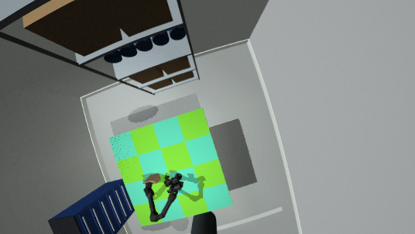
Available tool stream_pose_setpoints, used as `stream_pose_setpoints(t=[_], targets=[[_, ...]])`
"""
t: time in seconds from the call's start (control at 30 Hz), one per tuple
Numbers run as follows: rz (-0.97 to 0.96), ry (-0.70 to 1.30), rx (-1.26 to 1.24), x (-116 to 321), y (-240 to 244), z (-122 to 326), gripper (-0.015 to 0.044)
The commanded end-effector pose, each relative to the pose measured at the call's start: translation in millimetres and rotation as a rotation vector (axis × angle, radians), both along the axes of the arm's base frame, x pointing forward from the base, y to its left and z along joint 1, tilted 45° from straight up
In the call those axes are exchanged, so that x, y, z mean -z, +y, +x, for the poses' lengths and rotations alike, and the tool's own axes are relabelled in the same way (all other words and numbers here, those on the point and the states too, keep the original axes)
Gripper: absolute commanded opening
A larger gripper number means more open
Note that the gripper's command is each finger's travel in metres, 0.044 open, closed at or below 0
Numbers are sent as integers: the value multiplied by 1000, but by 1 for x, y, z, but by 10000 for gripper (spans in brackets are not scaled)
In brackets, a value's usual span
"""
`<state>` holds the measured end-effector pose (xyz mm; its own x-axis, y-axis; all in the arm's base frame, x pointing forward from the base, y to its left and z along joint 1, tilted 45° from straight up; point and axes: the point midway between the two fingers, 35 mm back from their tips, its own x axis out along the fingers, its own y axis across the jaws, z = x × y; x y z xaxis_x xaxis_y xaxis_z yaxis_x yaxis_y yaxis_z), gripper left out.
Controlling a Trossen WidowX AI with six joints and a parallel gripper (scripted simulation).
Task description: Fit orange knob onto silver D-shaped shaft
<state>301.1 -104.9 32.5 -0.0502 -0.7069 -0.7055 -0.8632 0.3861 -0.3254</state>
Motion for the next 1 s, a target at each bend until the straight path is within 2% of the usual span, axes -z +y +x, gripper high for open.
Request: stream_pose_setpoints(t=[0.0,0.97], targets=[[-4,-3,2,-1,-1,0,0],[-1,31,-31,0,-1,0,0]])
